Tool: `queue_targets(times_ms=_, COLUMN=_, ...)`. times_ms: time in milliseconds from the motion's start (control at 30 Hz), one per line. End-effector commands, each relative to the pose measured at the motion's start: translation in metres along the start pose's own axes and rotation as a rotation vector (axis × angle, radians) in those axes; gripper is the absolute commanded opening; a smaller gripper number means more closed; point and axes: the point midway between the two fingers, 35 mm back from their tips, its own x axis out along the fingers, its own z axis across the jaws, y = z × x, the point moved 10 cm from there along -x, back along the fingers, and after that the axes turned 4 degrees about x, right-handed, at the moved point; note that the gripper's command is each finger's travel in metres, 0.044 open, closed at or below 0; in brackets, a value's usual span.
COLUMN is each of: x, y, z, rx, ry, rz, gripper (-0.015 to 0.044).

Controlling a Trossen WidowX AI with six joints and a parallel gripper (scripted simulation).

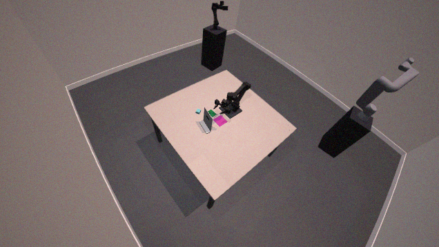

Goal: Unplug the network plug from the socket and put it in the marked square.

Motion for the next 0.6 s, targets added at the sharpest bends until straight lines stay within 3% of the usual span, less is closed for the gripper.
queue_targets(times_ms=0, x=0.000, y=0.001, z=0.000, rx=-0.006, ry=0.002, rz=-0.001, gripper=0.0374)
queue_targets(times_ms=267, x=0.008, y=0.029, z=0.010, rx=-0.257, ry=0.095, rz=-0.015, gripper=0.0164)
queue_targets(times_ms=567, x=0.007, y=0.063, z=0.022, rx=-0.556, ry=0.213, rz=0.002, gripper=0.0156)
